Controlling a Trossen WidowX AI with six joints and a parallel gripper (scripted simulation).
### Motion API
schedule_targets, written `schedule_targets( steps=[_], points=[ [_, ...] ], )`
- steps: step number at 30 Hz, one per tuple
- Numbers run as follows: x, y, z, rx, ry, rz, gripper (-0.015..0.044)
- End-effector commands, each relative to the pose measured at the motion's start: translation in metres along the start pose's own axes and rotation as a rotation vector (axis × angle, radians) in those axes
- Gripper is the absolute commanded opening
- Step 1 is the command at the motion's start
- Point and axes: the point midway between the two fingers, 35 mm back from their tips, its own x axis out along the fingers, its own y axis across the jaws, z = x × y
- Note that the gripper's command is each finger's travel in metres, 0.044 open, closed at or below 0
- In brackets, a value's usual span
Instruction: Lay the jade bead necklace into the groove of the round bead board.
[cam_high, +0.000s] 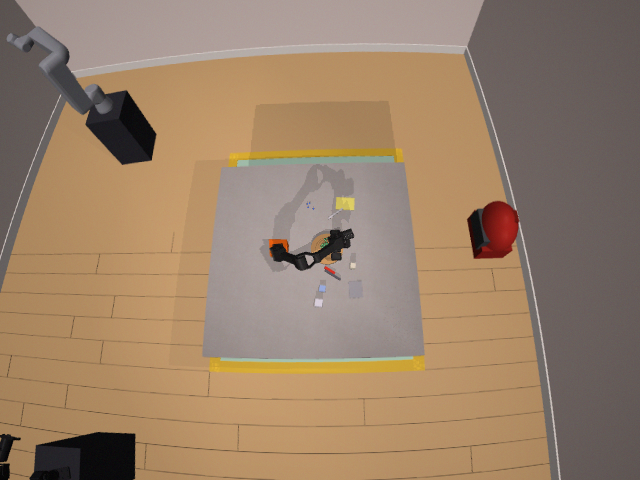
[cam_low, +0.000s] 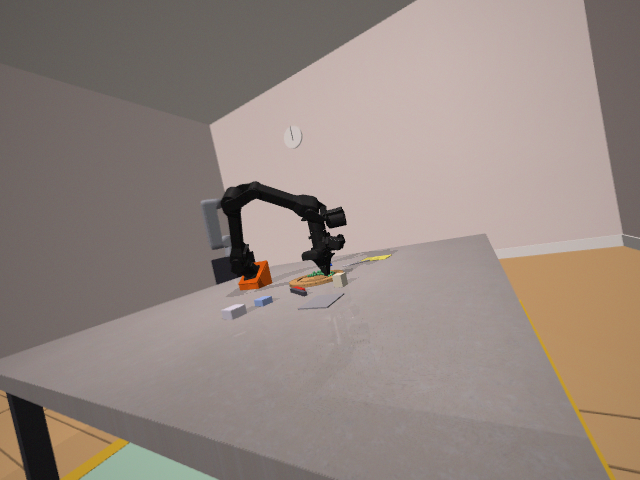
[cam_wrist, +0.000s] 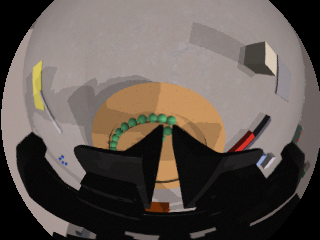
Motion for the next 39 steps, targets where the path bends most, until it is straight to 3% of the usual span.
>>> schedule_targets(
  steps=[1, 39],
  points=[
    [0.000, 0.000, 0.000, 0.000, 0.000, 0.000, 0.0000],
    [-0.005, -0.015, 0.006, -0.010, 0.001, -0.005, 0.0000]
  ],
)
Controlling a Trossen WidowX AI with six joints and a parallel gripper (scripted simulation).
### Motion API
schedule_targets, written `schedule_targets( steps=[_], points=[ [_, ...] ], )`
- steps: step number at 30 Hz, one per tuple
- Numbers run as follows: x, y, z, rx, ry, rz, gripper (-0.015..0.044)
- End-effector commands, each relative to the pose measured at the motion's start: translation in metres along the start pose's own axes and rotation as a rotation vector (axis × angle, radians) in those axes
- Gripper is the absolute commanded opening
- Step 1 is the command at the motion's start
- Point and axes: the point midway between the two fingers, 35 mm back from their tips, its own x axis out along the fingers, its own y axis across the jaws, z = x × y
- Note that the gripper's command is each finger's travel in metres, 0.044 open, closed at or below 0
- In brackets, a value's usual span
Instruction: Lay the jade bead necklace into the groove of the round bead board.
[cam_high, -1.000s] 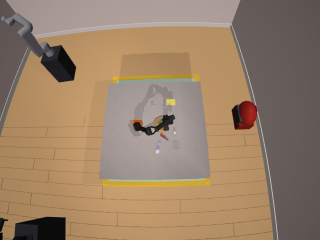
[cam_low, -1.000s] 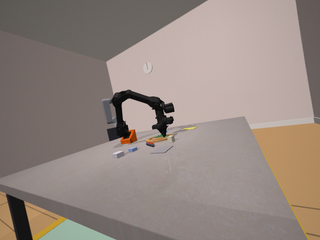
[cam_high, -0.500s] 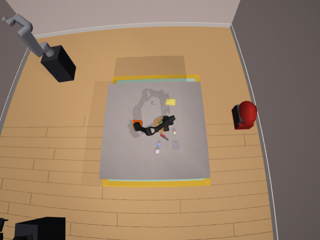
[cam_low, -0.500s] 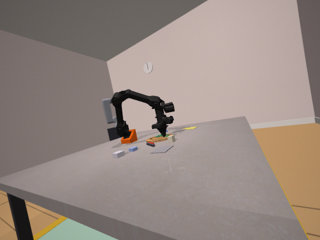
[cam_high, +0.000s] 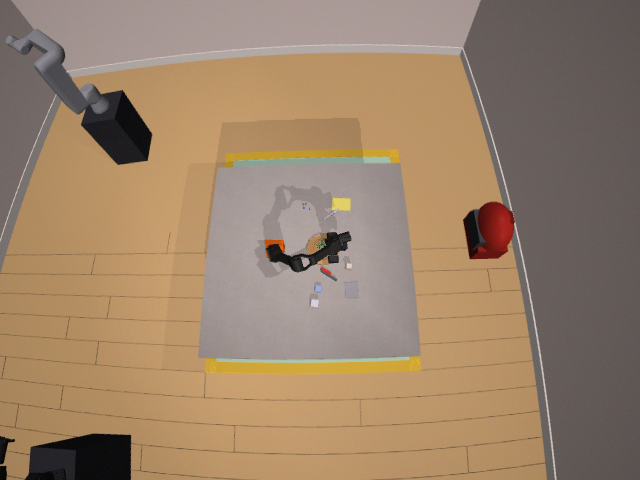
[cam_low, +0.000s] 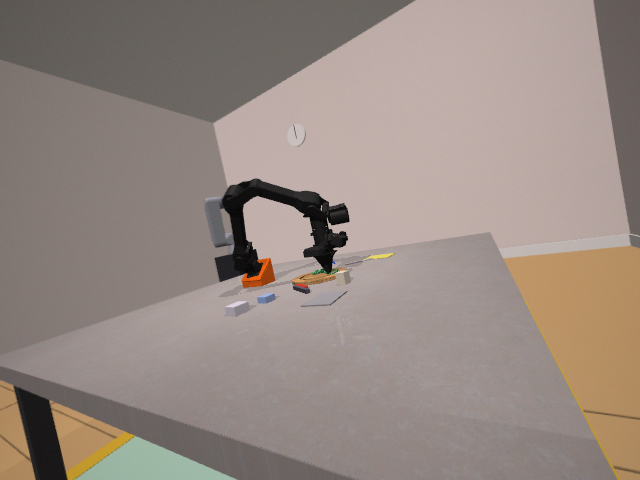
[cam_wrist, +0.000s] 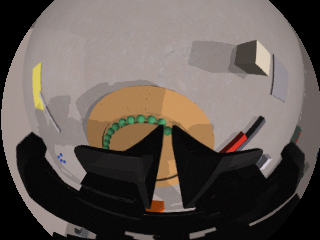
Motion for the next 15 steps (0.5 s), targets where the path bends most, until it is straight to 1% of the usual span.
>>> schedule_targets(
  steps=[1, 5, 15],
  points=[
    [0.0004, -0.0010, 0.0021, -0.001, -0.006, -0.002, 0.0000],
    [0.0056, -0.0011, 0.0021, -0.001, -0.006, -0.003, 0.0000],
    [0.0025, -0.0008, 0.0026, 0.005, -0.006, 0.002, 0.0263]
  ],
)
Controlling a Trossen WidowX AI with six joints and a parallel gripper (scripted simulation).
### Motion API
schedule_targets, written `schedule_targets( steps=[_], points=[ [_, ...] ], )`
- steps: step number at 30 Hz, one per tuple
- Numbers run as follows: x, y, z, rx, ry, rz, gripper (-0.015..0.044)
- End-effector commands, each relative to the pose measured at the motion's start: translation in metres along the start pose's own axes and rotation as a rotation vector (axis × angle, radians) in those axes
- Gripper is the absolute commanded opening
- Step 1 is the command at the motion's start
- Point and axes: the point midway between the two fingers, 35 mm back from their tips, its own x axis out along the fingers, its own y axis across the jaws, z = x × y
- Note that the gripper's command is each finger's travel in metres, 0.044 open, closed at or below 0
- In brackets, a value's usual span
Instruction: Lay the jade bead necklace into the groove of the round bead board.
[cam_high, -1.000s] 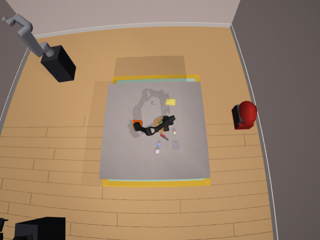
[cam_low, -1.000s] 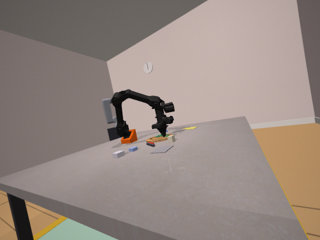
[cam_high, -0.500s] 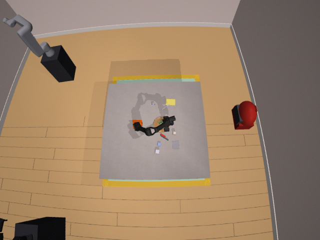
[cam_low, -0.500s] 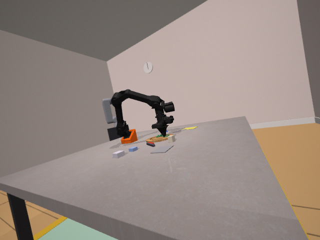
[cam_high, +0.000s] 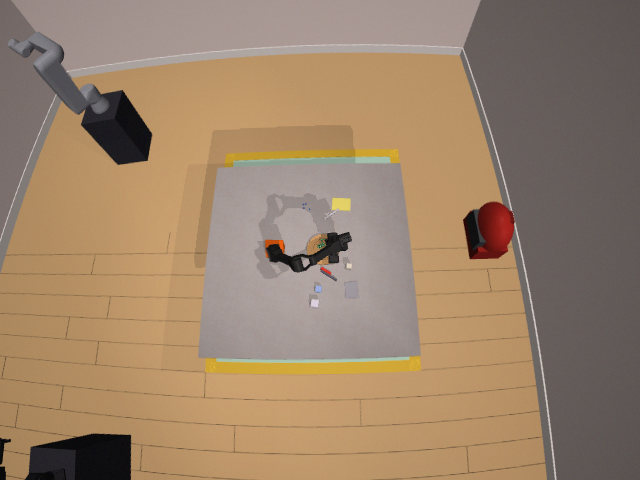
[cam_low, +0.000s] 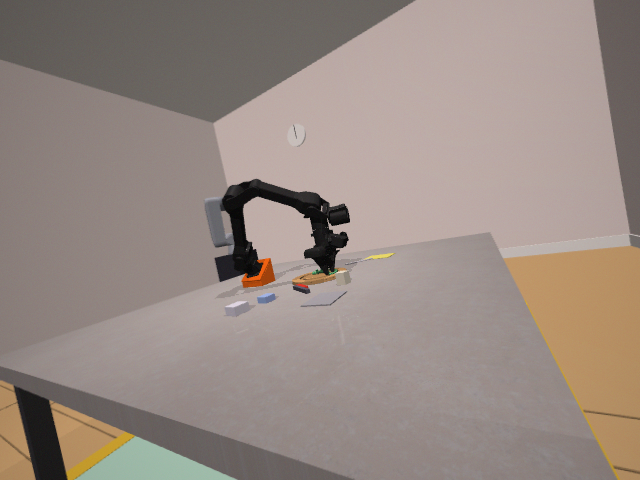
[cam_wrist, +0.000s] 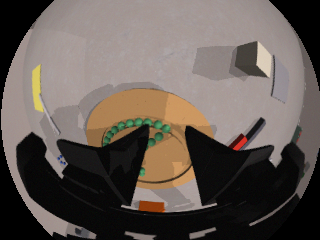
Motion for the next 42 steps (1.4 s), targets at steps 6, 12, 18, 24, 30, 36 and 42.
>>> schedule_targets(
  steps=[6, 12, 18, 24, 30, 36, 42],
  points=[
    [-0.005, 0.000, -0.001, -0.006, 0.000, -0.004, 0.0420],
    [-0.005, 0.000, -0.002, -0.006, 0.000, -0.004, 0.0440],
    [-0.005, 0.000, -0.002, -0.006, 0.000, -0.004, 0.0440],
    [-0.005, 0.000, -0.002, -0.006, 0.000, -0.004, 0.0440],
    [-0.005, 0.000, -0.002, -0.006, 0.000, -0.004, 0.0440],
    [-0.008, 0.009, -0.007, 0.108, -0.001, 0.000, 0.0361],
    [-0.022, 0.045, -0.031, 0.568, 0.002, 0.008, 0.0204]
  ],
)
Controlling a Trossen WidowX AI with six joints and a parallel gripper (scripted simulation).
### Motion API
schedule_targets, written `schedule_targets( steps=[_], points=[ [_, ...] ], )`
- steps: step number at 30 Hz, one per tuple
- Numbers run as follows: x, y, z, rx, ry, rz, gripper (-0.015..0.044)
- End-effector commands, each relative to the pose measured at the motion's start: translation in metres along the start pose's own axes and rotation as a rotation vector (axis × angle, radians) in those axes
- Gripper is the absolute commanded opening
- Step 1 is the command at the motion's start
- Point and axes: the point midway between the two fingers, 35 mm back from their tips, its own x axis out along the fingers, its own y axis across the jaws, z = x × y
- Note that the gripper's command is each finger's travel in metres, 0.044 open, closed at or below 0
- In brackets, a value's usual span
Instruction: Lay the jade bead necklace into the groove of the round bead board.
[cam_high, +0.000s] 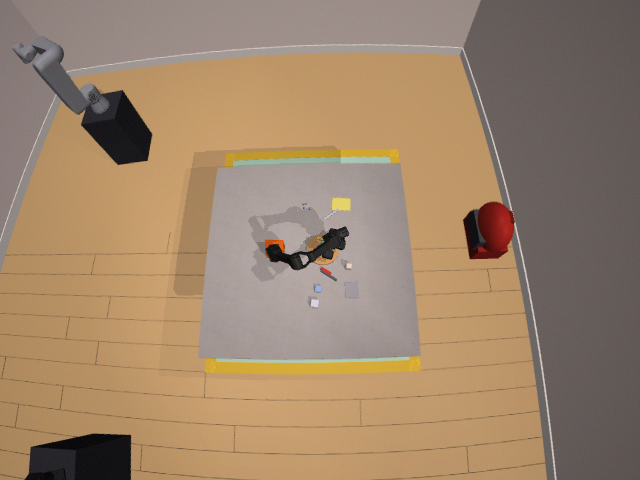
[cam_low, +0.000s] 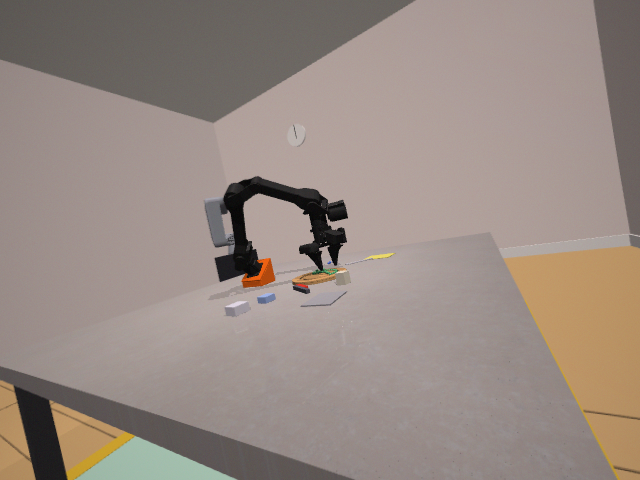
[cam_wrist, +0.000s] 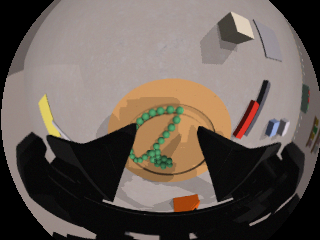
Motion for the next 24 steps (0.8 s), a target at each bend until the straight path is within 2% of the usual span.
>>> schedule_targets(
  steps=[1, 3, 8, 24],
  points=[
    [-0.010, 0.020, -0.031, 0.336, 0.009, 0.000, 0.0177],
    [-0.014, 0.027, -0.043, 0.490, 0.010, -0.002, 0.0125],
    [-0.022, 0.040, -0.070, 0.824, 0.008, -0.009, 0.0120],
    [-0.015, 0.040, -0.070, 0.837, 0.007, -0.009, 0.0120]
  ],
)
